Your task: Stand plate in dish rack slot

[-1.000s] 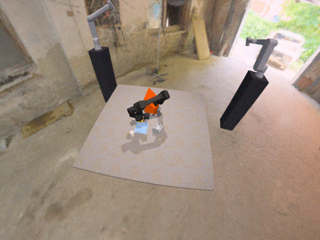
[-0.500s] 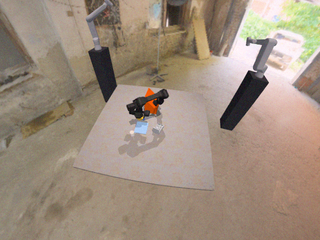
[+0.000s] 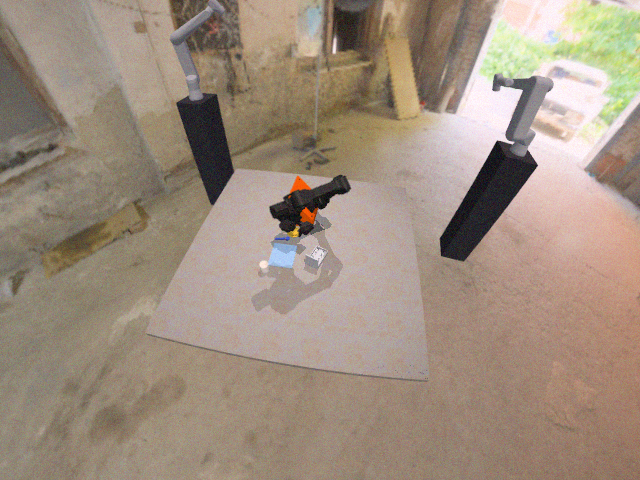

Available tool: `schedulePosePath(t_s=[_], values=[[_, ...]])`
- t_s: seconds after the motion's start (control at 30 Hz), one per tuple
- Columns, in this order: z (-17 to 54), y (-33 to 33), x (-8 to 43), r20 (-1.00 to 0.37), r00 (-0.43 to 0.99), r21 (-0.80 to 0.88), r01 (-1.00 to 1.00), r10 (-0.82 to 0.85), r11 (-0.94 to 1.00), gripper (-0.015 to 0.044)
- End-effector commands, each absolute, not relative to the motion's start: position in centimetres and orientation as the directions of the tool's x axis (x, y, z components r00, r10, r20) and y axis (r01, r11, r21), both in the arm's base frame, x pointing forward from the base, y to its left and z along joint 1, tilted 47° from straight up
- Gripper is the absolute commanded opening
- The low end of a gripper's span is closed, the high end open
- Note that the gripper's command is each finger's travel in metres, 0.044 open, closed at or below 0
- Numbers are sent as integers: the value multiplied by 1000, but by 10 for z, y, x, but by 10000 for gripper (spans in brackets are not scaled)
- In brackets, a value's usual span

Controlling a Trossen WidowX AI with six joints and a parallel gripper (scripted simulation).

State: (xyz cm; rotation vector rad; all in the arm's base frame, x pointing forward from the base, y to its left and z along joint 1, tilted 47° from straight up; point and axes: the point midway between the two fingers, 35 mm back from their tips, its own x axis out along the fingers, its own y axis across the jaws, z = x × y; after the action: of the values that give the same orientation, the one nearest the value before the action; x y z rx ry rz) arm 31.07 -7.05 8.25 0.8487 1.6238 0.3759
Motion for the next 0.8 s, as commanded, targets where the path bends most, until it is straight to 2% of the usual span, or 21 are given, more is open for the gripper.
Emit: schedulePosePath(t_s=[0.0, 0.4, 0.77], values=[[99, -57, 301, -709, -23, 618, 460, 705, 637, 0], [135, -26, 268, -714, -2, 437, 780, 700, 447, 0], [159, 2, 233, -715, 18, 215, 957, 699, 196, 0]])
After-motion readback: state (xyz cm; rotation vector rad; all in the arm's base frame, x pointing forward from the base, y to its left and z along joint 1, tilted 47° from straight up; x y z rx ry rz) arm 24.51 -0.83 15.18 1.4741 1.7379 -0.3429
